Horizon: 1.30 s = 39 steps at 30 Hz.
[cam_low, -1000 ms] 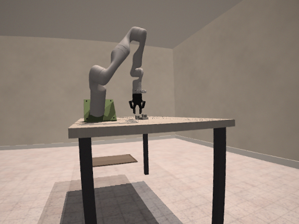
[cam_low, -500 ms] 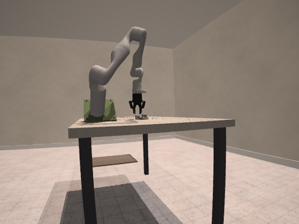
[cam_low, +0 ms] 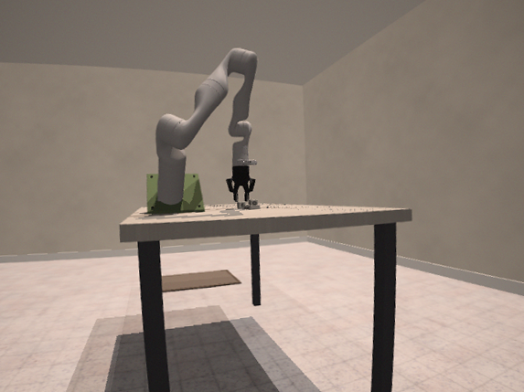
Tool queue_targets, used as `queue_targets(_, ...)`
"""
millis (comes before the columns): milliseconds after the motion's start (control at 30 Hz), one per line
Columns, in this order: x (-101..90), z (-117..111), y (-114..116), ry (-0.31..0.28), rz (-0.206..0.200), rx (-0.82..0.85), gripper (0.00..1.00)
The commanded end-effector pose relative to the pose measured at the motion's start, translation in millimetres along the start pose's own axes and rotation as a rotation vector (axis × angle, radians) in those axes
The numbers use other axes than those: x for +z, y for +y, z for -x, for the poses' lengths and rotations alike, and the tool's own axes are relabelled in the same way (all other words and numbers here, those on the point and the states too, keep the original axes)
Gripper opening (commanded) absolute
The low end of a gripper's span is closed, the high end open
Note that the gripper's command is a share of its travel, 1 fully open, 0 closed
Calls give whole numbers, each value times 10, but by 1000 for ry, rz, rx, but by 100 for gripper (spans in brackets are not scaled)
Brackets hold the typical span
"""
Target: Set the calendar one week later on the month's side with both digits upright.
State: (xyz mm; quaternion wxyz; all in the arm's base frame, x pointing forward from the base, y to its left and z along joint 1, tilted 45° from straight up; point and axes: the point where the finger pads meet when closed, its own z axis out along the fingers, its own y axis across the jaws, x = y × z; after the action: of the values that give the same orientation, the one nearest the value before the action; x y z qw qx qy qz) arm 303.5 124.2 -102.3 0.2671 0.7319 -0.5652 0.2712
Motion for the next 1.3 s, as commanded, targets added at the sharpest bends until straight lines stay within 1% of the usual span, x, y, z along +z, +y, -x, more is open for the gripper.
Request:
queue_targets(0, 93, -18, -10, 4, -1, 2, 46)
queue_targets(133, 154, -19, -10, 4, -1, 2, 46)
queue_targets(367, 195, -17, -13, 4, -2, 2, 46)
queue_targets(1267, 199, -15, -16, 3, -2, 3, 46)
